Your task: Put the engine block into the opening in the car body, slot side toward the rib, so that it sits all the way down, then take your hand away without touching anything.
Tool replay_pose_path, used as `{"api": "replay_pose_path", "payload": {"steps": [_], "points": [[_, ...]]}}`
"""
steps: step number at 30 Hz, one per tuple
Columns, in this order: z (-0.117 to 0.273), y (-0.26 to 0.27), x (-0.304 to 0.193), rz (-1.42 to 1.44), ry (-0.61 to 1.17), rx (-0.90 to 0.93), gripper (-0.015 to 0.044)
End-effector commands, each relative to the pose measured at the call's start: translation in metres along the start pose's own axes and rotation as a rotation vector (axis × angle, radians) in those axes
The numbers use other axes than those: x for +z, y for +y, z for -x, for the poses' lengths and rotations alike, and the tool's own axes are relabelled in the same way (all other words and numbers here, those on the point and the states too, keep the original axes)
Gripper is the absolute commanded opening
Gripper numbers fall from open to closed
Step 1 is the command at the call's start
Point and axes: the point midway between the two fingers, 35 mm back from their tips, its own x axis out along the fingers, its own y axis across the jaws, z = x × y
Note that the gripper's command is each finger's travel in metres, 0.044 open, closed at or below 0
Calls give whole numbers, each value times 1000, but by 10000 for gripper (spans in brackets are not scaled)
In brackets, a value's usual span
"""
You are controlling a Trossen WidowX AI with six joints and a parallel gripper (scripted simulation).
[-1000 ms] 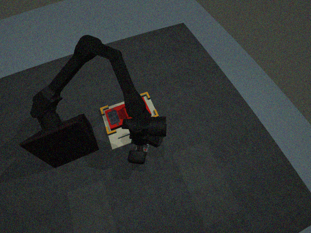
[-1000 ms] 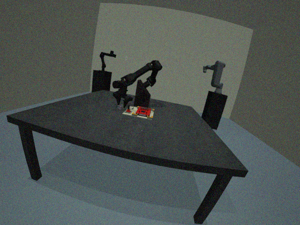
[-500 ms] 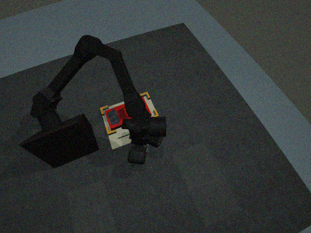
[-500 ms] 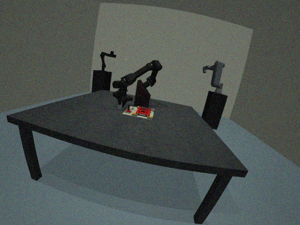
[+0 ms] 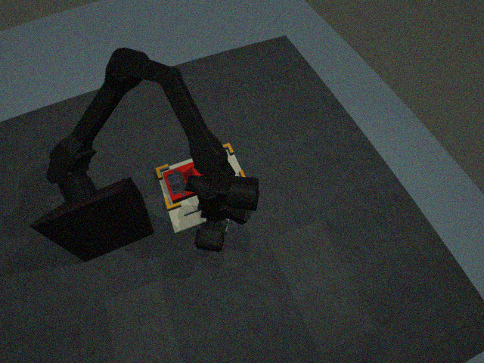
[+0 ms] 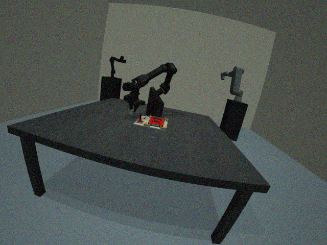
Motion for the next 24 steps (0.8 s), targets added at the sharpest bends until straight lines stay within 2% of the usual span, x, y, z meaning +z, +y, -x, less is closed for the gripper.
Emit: {"api": "replay_pose_path", "payload": {"steps": [1, 24], "points": [[15, 1, 3, 9, -8, -5, 0], [87, -1, -10, 11, -4, -3, 0]]}}
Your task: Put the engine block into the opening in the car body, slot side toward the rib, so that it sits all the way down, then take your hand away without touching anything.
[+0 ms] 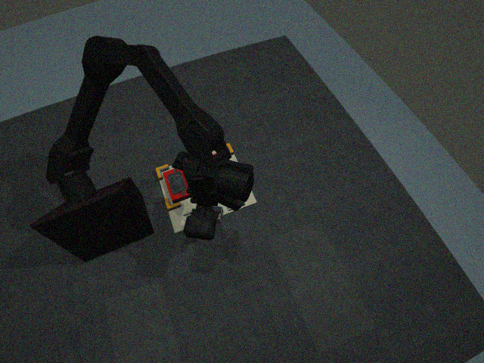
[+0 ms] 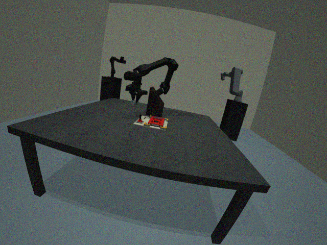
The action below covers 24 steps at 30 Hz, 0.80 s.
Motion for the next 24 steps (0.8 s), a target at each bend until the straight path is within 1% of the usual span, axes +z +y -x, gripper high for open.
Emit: {"api": "replay_pose_path", "payload": {"steps": [1, 6, 24], "points": [[14, 1, -1, 10, -6, -3, 0], [13, 4, 0, 20, -7, -6, 0], [-4, 51, 1, 145, -23, -30, 0]]}}
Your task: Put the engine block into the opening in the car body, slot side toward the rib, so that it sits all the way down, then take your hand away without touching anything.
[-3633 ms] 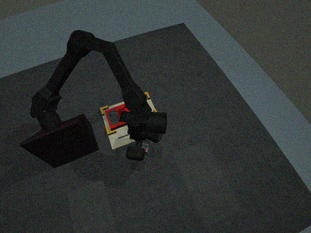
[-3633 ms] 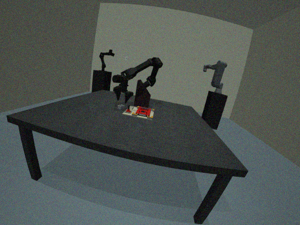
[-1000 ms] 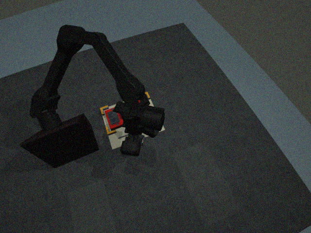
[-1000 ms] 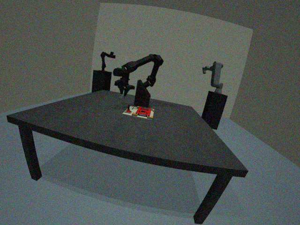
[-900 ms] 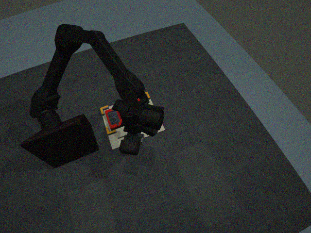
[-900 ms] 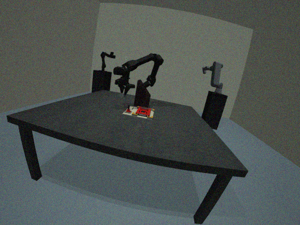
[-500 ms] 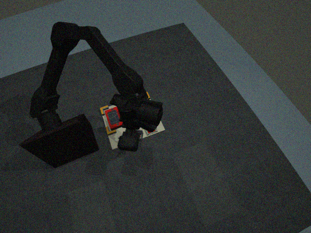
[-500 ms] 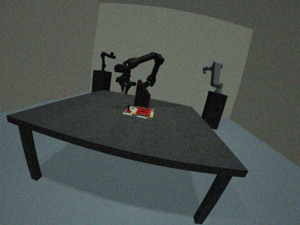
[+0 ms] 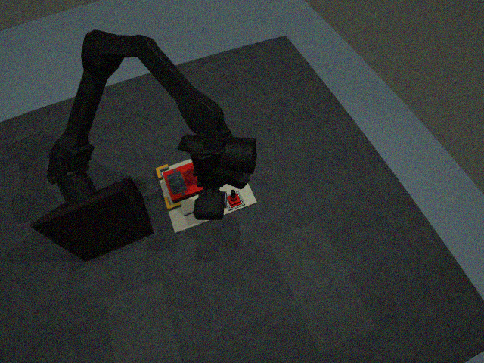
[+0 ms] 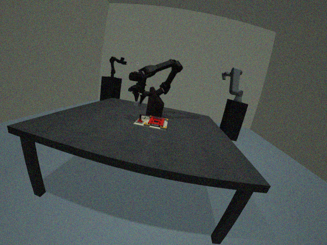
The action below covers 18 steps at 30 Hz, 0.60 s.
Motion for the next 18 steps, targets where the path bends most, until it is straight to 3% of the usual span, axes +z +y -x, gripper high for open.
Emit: {"api": "replay_pose_path", "payload": {"steps": [1, 18], "points": [[-4, 12, -1, 25, -3, 0, 0], [-21, 58, -6, 143, -2, -5, 0]]}}
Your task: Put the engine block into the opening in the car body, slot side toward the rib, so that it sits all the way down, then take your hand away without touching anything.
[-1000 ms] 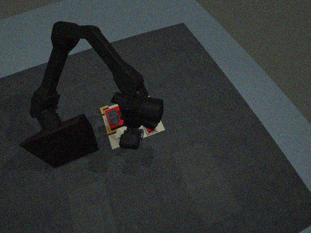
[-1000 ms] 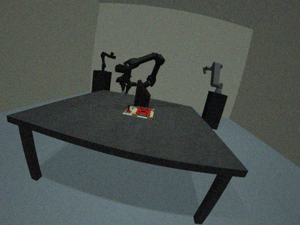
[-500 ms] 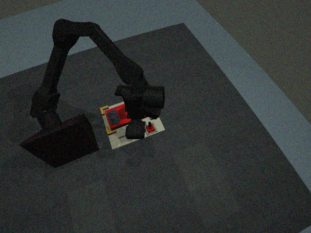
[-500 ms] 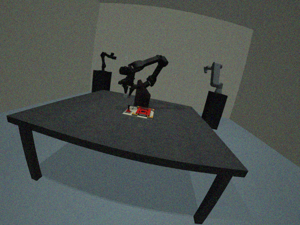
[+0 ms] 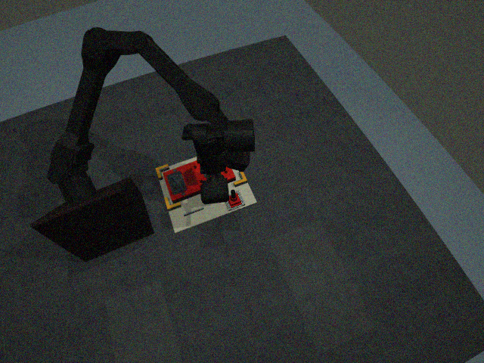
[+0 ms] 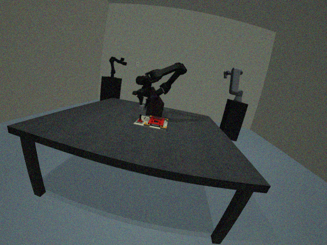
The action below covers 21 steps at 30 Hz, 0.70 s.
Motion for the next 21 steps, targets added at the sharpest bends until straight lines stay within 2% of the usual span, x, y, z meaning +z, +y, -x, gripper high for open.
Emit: {"api": "replay_pose_path", "payload": {"steps": [1, 21], "points": [[-4, 12, -3, 24, 3, 4, 0], [-25, 67, -12, 167, 7, 21, 0]]}}
